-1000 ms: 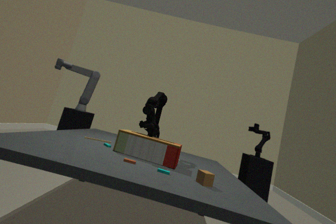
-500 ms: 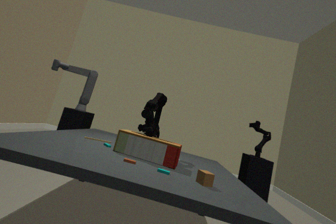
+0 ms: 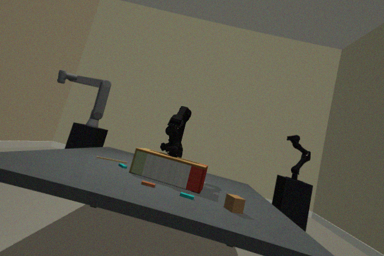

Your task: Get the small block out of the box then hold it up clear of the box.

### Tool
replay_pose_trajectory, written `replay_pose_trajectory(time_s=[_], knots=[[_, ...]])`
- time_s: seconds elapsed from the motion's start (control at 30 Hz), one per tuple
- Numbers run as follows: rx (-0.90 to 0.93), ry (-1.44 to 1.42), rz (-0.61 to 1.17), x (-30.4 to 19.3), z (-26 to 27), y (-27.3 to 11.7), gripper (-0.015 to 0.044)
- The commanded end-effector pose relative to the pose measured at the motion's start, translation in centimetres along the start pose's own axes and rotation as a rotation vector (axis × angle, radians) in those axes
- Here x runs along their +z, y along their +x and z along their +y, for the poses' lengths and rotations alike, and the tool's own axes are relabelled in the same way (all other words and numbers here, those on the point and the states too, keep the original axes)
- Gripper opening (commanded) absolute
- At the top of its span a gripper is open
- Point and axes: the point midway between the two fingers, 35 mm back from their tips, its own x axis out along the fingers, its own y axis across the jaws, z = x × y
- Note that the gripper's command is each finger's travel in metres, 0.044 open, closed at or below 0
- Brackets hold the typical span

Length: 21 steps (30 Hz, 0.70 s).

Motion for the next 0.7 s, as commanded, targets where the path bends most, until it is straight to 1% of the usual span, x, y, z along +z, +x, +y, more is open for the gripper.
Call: replay_pose_trajectory(time_s=[0.0, 0.67], knots=[[0.001, 0.003, 0.000, -0.9, 0.0, 0.4, 0.0400], [0.001, 0.003, 0.004, -4.7, 0.0, 1.7, 0.0400]])
